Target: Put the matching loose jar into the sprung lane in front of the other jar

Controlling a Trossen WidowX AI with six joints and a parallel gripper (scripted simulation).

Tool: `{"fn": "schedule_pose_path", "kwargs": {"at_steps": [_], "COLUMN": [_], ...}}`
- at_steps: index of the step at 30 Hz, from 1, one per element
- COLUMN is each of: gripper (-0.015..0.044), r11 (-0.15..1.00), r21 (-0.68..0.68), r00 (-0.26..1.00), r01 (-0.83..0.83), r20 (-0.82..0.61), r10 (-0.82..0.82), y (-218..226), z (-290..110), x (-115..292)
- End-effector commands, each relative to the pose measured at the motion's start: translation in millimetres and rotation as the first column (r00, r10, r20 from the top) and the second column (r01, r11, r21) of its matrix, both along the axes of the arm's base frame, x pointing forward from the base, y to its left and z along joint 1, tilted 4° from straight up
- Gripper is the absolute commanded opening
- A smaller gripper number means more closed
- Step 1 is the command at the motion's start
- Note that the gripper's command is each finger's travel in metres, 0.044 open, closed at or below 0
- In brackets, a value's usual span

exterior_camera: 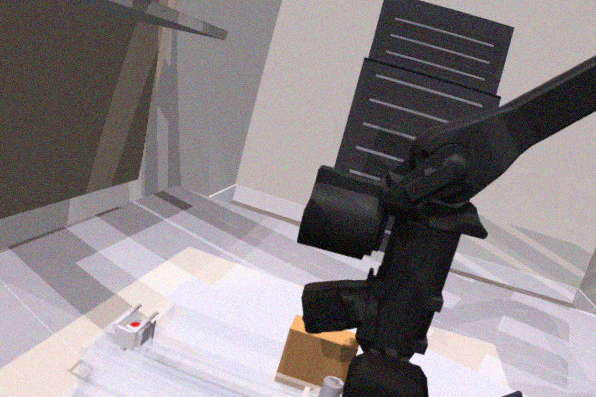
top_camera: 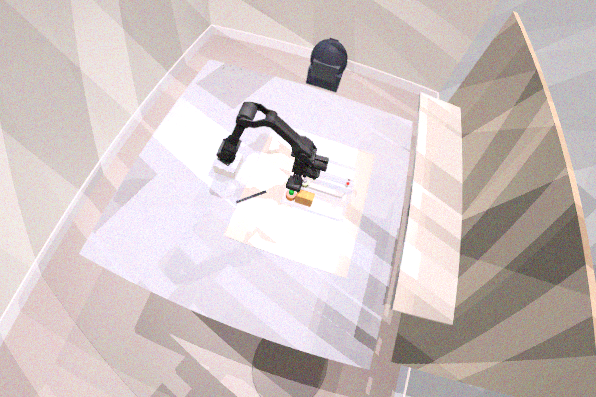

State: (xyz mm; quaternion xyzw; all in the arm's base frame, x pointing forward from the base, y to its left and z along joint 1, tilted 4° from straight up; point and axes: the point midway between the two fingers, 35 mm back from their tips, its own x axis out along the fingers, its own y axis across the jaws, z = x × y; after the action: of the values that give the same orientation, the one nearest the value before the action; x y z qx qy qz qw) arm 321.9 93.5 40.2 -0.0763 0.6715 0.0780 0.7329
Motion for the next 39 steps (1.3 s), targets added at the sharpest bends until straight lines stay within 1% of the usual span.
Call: {"fn": "schedule_pose_path", "kwargs": {"at_steps": [1,39], "gripper": [0.0,0.0], "r11": [1.0,1.0], "r21": [0.002,0.001], "r00": [1.0,1.0], "r01": [-0.003,-0.003], "r20": [0.02,0.019], "r10": [0.003,0.003], "y": [0.6,-0.4], "z": [-1.3,-8.0], "x": [4.4,0.4]}}
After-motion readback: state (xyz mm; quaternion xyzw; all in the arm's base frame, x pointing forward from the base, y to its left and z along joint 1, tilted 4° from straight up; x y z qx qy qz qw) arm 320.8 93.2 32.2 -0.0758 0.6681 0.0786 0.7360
